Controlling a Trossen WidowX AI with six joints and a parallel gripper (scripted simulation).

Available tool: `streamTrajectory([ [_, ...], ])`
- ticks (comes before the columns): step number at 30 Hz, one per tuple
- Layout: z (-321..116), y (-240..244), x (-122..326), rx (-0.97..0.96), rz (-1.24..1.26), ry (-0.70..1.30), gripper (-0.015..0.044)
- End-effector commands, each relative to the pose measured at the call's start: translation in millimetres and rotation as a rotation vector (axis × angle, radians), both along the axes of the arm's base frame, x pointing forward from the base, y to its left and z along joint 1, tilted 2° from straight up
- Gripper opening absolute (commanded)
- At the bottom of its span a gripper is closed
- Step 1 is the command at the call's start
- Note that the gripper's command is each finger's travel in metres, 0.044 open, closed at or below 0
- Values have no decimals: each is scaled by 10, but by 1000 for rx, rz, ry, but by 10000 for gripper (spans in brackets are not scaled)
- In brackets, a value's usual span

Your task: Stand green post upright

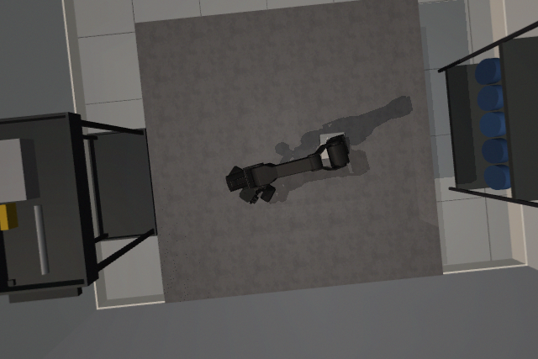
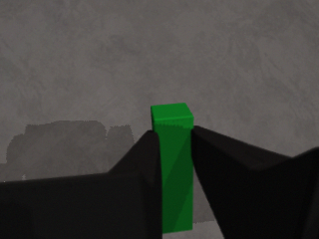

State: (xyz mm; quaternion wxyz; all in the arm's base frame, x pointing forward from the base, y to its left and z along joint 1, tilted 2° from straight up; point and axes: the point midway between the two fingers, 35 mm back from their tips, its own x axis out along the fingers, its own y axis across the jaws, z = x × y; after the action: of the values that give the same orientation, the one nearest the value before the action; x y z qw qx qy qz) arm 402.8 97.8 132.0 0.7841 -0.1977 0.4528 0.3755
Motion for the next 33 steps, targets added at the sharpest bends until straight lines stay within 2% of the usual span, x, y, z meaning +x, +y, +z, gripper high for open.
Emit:
streamTrajectory([
  [1,25,0,22,33,-12,-23,23],
  [33,-2,-40,157,213,-55,-134,23],
])
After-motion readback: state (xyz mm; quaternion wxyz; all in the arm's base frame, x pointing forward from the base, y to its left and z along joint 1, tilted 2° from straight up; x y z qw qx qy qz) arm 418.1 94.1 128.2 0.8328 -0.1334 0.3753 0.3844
